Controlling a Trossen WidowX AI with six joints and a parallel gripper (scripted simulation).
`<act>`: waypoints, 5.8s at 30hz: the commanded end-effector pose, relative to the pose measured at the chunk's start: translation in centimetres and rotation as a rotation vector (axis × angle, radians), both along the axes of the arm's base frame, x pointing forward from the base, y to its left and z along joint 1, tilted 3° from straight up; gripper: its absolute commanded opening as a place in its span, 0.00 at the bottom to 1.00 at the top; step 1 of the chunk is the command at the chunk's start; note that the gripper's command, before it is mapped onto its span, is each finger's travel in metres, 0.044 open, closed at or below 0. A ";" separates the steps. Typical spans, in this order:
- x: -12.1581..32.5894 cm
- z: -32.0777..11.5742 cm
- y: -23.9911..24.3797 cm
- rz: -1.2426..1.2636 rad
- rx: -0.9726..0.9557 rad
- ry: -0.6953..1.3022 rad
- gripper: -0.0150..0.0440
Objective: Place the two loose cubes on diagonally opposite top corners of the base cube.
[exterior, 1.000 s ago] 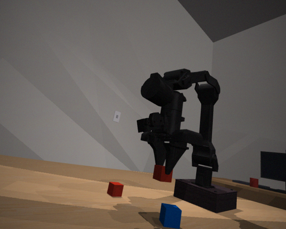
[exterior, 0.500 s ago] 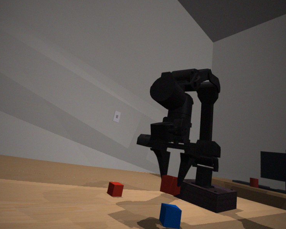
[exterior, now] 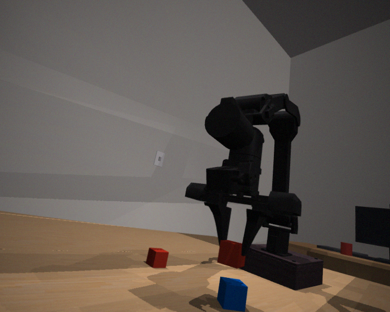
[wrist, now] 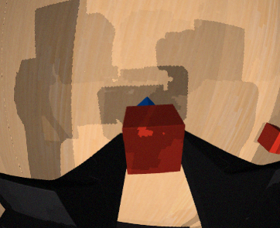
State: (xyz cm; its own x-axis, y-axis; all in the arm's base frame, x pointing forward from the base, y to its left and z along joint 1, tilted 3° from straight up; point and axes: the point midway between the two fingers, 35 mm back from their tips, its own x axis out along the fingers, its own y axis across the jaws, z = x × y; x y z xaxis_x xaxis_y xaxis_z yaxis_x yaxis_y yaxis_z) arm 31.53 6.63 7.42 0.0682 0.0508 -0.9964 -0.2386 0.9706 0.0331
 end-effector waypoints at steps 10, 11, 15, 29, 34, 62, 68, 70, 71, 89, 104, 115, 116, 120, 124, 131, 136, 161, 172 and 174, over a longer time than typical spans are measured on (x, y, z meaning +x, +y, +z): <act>0.1 -2.4 0.1 0.000 -0.006 0.005 0.43; 0.1 -2.4 0.1 0.000 -0.006 0.005 0.43; 0.1 -2.4 0.1 0.000 -0.006 0.005 0.43; 0.1 -2.6 0.1 0.002 -0.006 0.005 0.43; 0.1 -2.6 0.1 0.002 -0.006 0.005 0.48; -0.1 0.5 0.1 0.005 -0.001 0.006 0.60; 0.2 0.5 -1.4 0.093 -0.010 0.004 0.70; 0.4 0.7 -2.6 0.166 -0.016 0.000 0.70; 0.5 0.8 -3.2 0.202 -0.019 -0.002 0.70; 0.3 2.7 -14.2 0.854 -0.073 -0.029 0.70; -1.7 3.8 -20.5 1.234 -0.101 -0.043 0.70; -1.3 -2.3 -20.3 1.234 -0.101 -0.043 0.70; -1.3 -2.4 -20.3 1.234 -0.101 -0.043 0.70; -1.3 -2.8 -20.3 1.234 -0.101 -0.043 0.70; -1.2 -3.9 -20.2 1.234 -0.101 -0.043 0.70; -1.2 -4.5 -20.2 1.234 -0.101 -0.043 0.70; -1.1 -5.3 -20.2 1.234 -0.101 -0.043 0.70; -1.0 -6.8 -20.2 1.234 -0.101 -0.043 0.43; -0.8 -3.4 -20.5 1.234 -0.101 -0.043 0.43; -0.8 -2.8 -20.5 1.234 -0.101 -0.043 0.43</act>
State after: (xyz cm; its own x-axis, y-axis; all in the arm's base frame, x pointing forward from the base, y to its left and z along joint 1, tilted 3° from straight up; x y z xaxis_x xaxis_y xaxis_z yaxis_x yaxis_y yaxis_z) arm 30.54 -13.80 3.58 0.0545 0.0272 -0.9981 -0.9942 0.0941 -0.0517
